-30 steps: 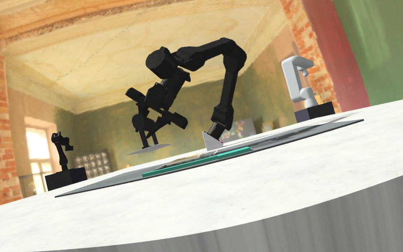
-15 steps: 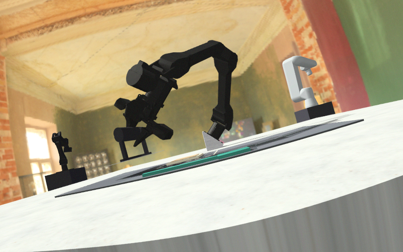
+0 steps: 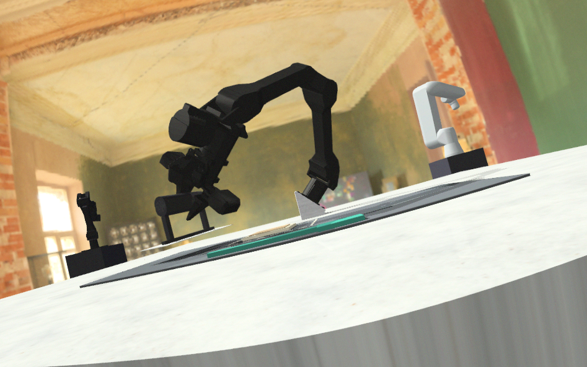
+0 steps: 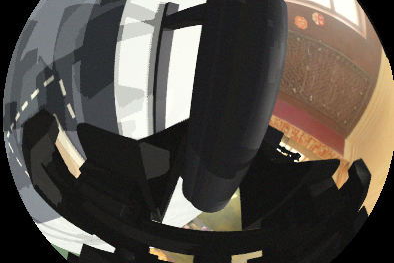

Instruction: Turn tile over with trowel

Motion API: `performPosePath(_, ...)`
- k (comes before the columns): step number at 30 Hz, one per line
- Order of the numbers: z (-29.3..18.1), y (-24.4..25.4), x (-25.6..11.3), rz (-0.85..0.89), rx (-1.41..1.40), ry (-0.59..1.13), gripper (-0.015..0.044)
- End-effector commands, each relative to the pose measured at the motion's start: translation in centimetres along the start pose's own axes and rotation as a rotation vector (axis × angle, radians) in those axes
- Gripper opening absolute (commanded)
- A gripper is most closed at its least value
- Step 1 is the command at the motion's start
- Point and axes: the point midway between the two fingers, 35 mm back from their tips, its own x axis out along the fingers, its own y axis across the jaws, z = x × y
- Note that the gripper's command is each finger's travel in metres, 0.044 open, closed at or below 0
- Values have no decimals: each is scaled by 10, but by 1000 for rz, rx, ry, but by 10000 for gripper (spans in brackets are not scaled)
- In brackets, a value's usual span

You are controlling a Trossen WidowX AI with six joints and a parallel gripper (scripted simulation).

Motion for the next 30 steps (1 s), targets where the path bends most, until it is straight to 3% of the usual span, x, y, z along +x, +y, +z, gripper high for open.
performPosePath(1,3,-5,-2,-15,13,-7,0)
performPosePath(24,5,23,21,-12,13,-8,0)
performPosePath(30,5,23,21,-12,13,-8,158)
